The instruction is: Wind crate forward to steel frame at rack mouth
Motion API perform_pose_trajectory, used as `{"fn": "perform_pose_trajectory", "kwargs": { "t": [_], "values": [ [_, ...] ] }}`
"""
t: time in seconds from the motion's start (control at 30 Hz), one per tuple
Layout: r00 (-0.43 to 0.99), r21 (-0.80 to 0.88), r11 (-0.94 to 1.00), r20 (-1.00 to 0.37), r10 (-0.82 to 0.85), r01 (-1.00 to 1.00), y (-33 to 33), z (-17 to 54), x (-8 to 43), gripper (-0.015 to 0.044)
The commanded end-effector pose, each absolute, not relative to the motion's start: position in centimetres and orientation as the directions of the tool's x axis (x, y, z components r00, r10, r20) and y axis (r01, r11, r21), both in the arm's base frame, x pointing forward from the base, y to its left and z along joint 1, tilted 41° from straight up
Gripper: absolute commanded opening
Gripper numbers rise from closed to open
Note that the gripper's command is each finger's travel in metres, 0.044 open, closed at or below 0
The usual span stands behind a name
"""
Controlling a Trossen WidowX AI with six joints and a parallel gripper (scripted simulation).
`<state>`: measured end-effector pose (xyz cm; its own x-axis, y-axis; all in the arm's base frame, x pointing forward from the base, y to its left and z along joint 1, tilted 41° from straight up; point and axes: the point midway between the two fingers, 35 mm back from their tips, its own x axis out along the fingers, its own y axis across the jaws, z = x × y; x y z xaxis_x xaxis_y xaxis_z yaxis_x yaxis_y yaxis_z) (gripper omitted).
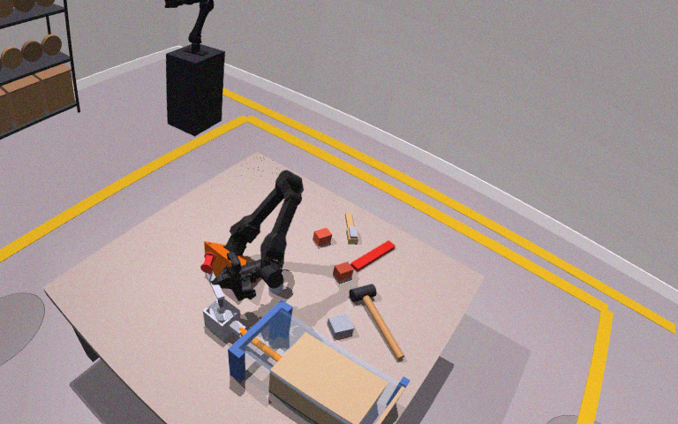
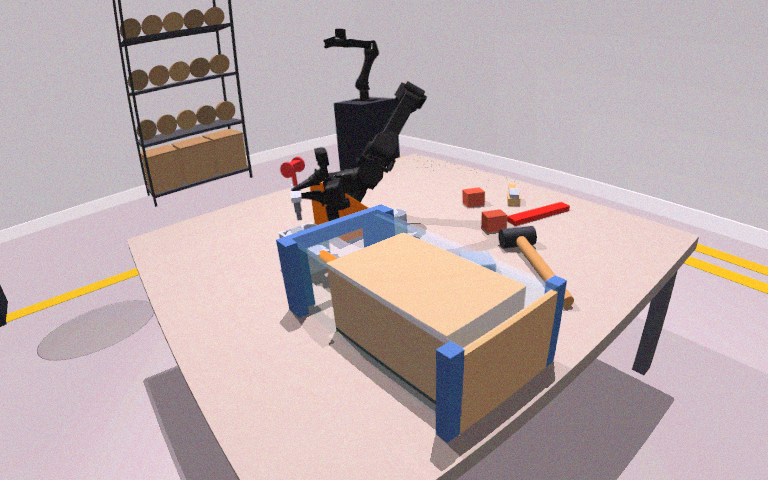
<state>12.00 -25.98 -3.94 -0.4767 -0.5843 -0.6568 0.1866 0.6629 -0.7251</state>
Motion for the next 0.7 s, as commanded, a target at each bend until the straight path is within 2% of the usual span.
{"fn": "perform_pose_trajectory", "kwargs": {
  "t": [0.0,0.2,0.67],
  "values": [
    [-0.475,-0.734,0.65,-0.652,-0.591,0.199,-25.6,-3.4,11.7,0.0],
    [-0.482,-0.762,0.636,-0.604,-0.634,0.119,-25.6,-4.1,11.5,0.0],
    [-0.483,-0.763,0.636,-0.604,-0.634,0.119,-24.6,-5.2,11.6,0.0]
  ]
}}
